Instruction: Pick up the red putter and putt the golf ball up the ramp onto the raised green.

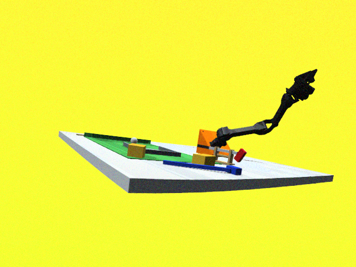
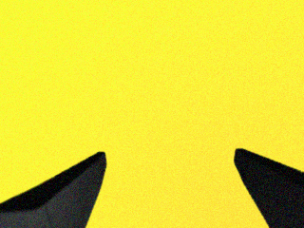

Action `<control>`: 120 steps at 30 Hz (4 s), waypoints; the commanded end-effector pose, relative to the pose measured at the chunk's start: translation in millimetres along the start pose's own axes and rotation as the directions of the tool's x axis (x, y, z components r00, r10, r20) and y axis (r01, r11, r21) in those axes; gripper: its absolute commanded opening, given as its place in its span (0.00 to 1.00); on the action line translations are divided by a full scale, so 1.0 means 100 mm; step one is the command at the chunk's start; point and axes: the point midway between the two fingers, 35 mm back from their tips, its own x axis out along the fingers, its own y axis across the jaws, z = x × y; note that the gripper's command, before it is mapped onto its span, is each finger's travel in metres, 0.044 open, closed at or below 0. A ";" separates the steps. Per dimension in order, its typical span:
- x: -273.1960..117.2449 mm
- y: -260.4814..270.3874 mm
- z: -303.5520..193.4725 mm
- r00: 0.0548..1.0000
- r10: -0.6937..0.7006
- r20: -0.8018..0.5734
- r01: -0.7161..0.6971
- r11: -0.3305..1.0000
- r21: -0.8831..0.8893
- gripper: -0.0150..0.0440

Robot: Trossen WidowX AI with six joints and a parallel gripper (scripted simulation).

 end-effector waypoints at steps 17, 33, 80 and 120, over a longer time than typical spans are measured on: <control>-0.14 2.30 -1.25 0.767 0.621 -0.163 -0.622 0.782 0.051 1.00; -1.68 4.42 -1.81 0.117 0.993 0.006 -0.966 0.113 0.233 1.00; -4.76 5.15 -0.35 -0.357 0.373 0.857 -0.389 -0.893 0.227 1.00; -4.82 5.23 -0.27 -0.361 0.382 0.851 -0.394 -0.889 0.232 0.25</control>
